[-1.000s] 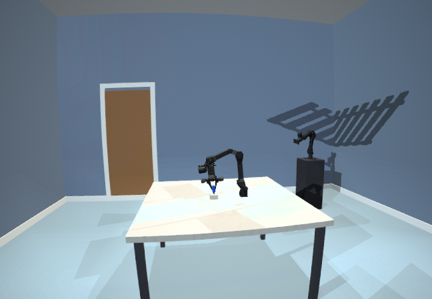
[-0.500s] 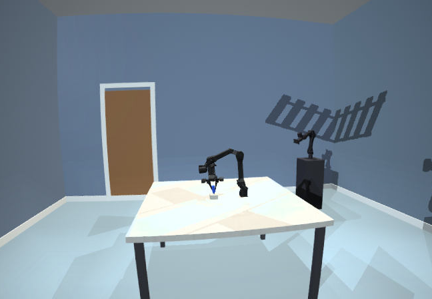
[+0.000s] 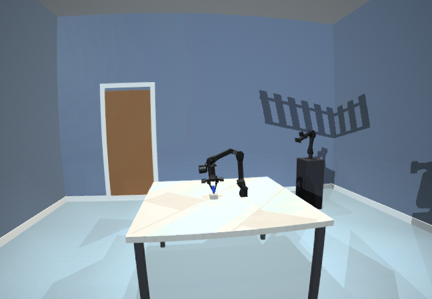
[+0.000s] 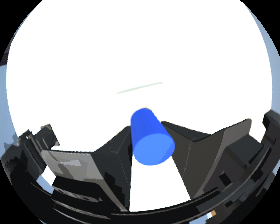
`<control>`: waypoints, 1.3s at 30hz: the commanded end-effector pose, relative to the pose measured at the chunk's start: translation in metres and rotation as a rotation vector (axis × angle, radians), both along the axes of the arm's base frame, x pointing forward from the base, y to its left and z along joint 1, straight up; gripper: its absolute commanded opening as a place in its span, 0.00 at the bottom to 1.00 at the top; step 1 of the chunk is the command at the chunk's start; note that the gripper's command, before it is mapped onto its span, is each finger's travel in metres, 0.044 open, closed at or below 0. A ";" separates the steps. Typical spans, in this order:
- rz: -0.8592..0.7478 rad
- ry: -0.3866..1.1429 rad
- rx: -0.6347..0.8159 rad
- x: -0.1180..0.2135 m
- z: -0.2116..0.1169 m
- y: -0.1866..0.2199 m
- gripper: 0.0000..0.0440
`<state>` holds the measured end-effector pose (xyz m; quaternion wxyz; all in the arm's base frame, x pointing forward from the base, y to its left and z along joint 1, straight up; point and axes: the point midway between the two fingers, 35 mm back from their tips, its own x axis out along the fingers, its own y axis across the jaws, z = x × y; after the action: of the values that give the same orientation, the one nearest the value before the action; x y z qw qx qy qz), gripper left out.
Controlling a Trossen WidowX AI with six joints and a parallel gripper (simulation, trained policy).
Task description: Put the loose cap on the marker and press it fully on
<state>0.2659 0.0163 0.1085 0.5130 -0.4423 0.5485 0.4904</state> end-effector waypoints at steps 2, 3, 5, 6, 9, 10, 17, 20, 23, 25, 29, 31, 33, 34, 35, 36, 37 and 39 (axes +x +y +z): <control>0.013 0.052 -0.032 -0.007 -0.017 -0.006 0.29; 0.014 0.052 -0.033 -0.007 -0.017 -0.006 0.29; 0.017 0.051 -0.033 -0.007 -0.017 -0.007 0.30; 0.017 0.051 -0.033 -0.007 -0.017 -0.007 0.30; 0.021 0.049 -0.034 -0.007 -0.017 -0.007 0.32; 0.026 0.047 -0.035 -0.006 -0.017 -0.007 0.32; 0.047 0.062 -0.019 -0.015 -0.018 -0.006 0.44; 0.052 0.061 -0.011 -0.018 -0.018 -0.004 0.58; 0.056 0.053 -0.005 -0.019 -0.018 -0.003 0.76; 0.062 0.044 -0.003 -0.020 -0.017 -0.003 0.88; 0.069 0.010 -0.001 -0.019 -0.013 -0.003 1.00; 0.070 -0.010 0.000 -0.017 -0.009 -0.003 1.00; 0.071 -0.029 0.000 -0.016 -0.004 -0.003 1.00; 0.072 -0.039 0.000 -0.015 0.000 -0.003 1.00; 0.073 -0.048 0.000 -0.014 0.004 -0.003 1.00; 0.074 -0.058 0.000 -0.013 0.008 -0.003 1.00; 0.076 -0.068 0.001 -0.012 0.013 -0.002 1.00; 0.081 -0.086 0.001 -0.010 0.021 -0.002 1.00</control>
<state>0.2533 0.0129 0.1179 0.5101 -0.4757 0.5193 0.4938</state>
